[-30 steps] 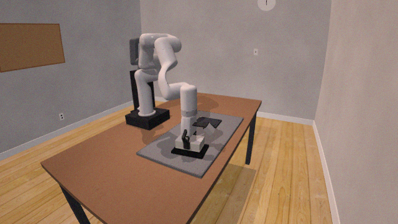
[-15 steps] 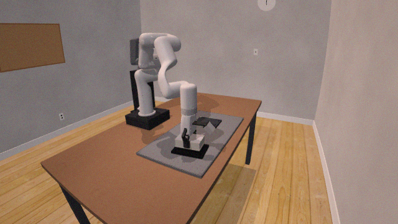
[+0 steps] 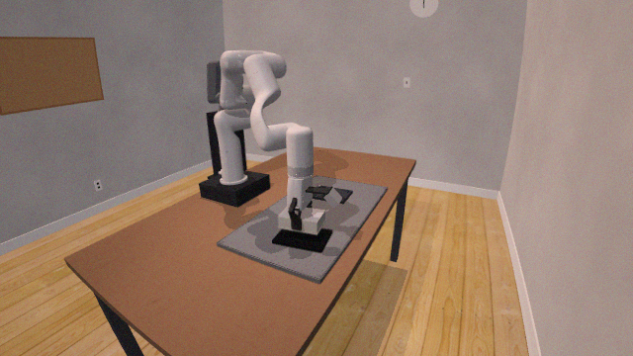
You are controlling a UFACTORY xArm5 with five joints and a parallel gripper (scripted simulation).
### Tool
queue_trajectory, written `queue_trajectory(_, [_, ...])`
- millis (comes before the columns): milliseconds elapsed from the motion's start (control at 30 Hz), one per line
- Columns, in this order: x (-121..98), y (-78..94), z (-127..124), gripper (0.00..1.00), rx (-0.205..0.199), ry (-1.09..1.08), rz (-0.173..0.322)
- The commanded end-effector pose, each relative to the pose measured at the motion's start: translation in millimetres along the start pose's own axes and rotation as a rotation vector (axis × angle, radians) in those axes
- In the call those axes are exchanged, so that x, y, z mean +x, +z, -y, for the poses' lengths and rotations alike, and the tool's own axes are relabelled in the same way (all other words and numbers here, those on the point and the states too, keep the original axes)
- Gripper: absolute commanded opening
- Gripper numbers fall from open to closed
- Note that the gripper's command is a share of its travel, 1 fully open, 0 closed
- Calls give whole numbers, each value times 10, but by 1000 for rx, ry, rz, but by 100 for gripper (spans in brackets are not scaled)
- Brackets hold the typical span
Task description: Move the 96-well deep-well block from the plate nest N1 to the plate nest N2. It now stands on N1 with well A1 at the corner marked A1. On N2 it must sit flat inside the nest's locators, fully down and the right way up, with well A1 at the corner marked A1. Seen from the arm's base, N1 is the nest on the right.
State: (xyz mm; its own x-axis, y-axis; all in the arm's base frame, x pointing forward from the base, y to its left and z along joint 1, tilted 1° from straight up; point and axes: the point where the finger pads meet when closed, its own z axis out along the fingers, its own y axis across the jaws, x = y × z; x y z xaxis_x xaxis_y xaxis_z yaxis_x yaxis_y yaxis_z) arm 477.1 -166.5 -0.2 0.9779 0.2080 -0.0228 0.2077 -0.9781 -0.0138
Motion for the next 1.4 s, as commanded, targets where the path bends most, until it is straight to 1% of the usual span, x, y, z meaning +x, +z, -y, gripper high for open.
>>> queue_trajectory(0, [16,-85,-10,0,-3,0,-5])
queue_trajectory(300, [15,-236,-10,0,-3,0,-5])
queue_trajectory(367, [15,-236,-10,0,-3,0,-5])
queue_trajectory(867, [14,-486,-11,0,-3,0,-5])
queue_trajectory(1333, [13,-510,-11,0,-3,0,-5])
queue_trajectory(1367, [12,-510,22,0,-3,33,-5])
